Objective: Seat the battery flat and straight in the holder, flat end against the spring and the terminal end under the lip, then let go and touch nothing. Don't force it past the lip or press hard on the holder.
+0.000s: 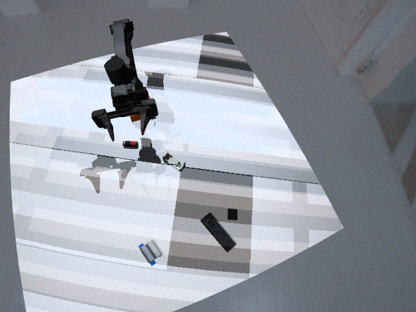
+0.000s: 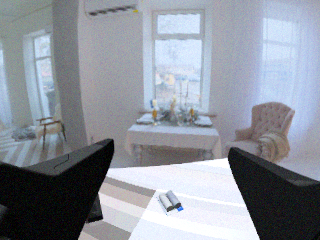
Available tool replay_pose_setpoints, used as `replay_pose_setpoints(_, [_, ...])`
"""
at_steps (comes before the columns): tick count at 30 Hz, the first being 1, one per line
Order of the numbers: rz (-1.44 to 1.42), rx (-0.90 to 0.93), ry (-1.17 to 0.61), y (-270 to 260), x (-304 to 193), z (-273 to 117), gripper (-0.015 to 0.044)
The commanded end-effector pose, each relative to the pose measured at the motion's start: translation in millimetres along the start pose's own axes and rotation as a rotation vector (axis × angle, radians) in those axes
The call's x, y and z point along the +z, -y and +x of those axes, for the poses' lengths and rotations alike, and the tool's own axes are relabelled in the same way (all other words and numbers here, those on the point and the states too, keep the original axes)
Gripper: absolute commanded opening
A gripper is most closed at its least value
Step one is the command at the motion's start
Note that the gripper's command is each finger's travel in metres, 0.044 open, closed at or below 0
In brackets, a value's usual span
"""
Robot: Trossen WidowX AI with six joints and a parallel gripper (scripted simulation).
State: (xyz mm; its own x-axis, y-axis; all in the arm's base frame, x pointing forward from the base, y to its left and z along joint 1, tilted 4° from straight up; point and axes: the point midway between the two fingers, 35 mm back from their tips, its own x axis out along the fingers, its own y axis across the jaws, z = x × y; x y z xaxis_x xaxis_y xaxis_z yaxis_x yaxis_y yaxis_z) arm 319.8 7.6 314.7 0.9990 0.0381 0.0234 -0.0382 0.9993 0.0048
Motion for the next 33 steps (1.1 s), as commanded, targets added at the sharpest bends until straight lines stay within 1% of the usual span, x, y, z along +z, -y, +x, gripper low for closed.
replay_pose_setpoints(1, [-0.015,-0.004,-0.015,1.1,-3.6,0.8,0.0374])
replay_pose_setpoints(3, [-0.138,-0.024,-0.136,9.6,-32.2,5.4,0.0321])
replay_pose_setpoints(6, [-0.409,-0.012,-0.426,29.0,-97.2,3.1,0.0245])
replay_pose_setpoints(8, [-0.575,0.045,-0.620,40.7,-137.8,-7.8,0.0245])
replay_pose_setpoints(11, [-0.791,0.204,-0.894,54.6,-191.0,-36.1,0.0245])
replay_pose_setpoints(15, [-0.966,0.468,-1.148,63.6,-234.9,-78.3,0.0245])
replay_pose_setpoints(18, [-1.053,0.734,-1.299,66.1,-258.1,-116.0,0.0245])
replay_pose_setpoints(20, [-1.084,0.929,-1.367,65.6,-267.8,-141.4,0.0245])
replay_pose_setpoints(22, [-1.089,0.995,-1.383,65.2,-270.1,-149.5,0.0245])
replay_pose_setpoints(33, [-1.089,0.995,-1.383,65.5,-272.5,-149.3,0.0245])
